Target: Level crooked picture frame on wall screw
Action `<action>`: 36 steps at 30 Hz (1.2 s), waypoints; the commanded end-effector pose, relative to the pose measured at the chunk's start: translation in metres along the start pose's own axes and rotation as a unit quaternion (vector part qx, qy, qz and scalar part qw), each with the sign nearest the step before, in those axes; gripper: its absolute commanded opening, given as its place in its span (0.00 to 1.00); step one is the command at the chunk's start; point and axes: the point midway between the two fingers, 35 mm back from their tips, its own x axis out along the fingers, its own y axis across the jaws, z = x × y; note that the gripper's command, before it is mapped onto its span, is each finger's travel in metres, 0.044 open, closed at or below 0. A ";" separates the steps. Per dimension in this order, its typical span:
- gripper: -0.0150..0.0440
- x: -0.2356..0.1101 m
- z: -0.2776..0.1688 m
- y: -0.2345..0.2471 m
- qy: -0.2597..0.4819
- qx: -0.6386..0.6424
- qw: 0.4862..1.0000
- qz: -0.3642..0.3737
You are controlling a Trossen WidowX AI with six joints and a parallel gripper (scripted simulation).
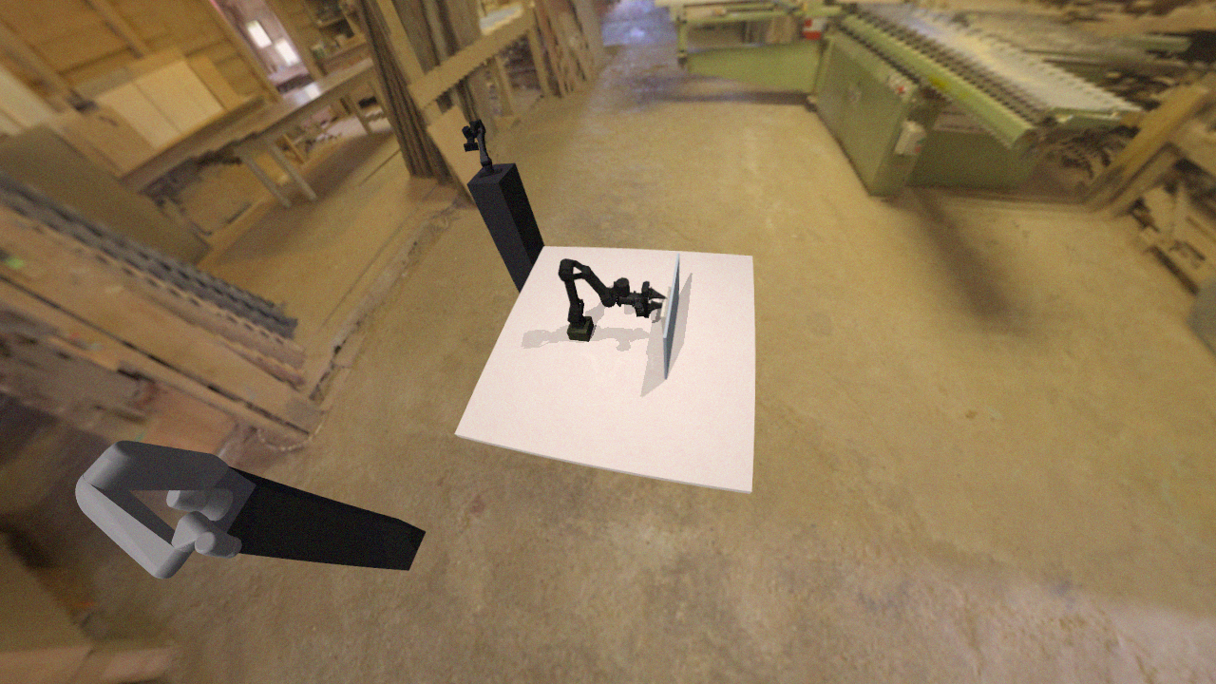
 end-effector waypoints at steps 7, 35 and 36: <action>0.69 -0.083 -0.001 -0.003 0.000 0.067 0.998 0.008; 0.69 -0.182 0.010 0.033 0.001 0.138 0.990 0.006; 0.69 -0.186 0.011 0.033 0.001 0.140 0.990 0.006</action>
